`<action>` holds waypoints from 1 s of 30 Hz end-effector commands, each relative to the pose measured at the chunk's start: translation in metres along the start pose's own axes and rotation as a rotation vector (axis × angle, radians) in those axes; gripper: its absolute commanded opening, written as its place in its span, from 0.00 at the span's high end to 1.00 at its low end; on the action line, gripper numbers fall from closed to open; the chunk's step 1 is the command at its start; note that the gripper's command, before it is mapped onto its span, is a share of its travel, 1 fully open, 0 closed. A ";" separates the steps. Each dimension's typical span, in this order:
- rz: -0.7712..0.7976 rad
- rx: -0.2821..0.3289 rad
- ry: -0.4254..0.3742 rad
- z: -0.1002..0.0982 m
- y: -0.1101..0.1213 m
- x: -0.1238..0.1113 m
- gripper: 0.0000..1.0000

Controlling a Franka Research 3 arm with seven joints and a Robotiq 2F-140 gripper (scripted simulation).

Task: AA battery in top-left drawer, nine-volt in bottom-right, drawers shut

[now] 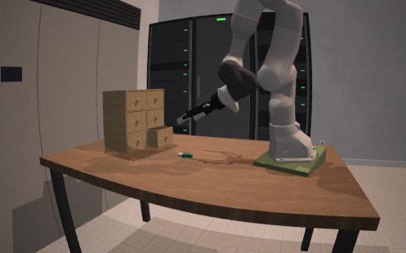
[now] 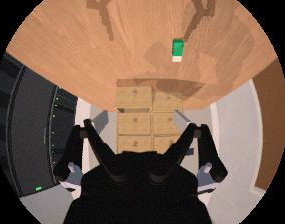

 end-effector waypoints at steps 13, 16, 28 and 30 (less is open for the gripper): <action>0.004 -0.018 0.000 -0.001 0.002 -0.002 0.00; 0.004 -0.018 0.000 -0.001 0.002 -0.002 0.00; 0.007 -0.033 0.004 0.001 0.004 -0.004 0.00; 0.012 -0.053 0.009 0.002 0.008 -0.006 0.00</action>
Point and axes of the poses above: the point where the finger pads meet when closed, its own z axis out along the fingers, its own y axis across the jaws, x = y × z, the point moved 7 cm from there along -z, back along the fingers, and after that the axes turned 12 degrees about z, right-handed, at the moved point
